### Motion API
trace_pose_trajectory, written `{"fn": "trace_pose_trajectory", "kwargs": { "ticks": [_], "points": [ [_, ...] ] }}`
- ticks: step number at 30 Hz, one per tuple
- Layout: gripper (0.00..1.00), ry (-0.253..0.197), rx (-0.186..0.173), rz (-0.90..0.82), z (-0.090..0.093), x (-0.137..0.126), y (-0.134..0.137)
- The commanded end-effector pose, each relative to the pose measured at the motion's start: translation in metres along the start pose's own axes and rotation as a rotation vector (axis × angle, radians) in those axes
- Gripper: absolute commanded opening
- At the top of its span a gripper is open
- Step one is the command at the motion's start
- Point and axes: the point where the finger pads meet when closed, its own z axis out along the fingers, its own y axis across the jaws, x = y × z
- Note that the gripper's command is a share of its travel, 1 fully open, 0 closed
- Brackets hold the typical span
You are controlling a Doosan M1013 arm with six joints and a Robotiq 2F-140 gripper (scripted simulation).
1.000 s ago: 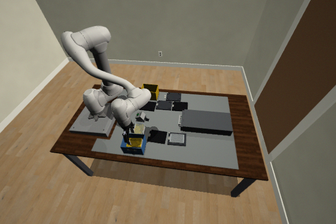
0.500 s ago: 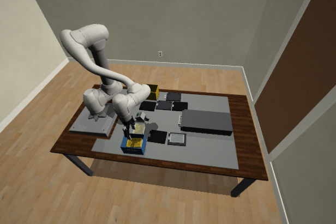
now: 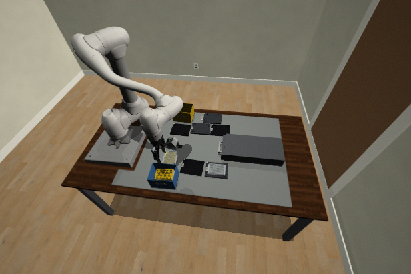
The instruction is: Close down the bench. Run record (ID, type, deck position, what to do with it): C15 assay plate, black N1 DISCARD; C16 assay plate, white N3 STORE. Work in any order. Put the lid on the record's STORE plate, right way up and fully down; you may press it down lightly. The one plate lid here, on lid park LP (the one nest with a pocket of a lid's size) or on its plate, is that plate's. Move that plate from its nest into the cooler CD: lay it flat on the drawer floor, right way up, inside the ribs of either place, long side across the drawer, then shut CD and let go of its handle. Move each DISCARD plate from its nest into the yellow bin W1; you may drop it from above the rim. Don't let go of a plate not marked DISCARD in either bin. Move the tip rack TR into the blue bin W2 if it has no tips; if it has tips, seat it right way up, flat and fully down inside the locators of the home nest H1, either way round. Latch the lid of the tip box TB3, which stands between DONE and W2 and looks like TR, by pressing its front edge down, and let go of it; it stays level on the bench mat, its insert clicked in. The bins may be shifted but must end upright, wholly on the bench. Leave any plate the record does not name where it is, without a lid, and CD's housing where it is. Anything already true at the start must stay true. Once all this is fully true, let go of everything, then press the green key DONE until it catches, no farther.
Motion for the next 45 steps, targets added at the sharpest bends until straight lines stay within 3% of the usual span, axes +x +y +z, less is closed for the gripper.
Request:
{"fn": "trace_pose_trajectory", "kwargs": {
  "ticks": [1,45],
  "points": [
    [0.00,0.000,0.000,0.000,-0.001,-0.002,-0.009],
    [0.00,0.000,0.000,0.000,-0.011,-0.036,-0.157]
  ]
}}
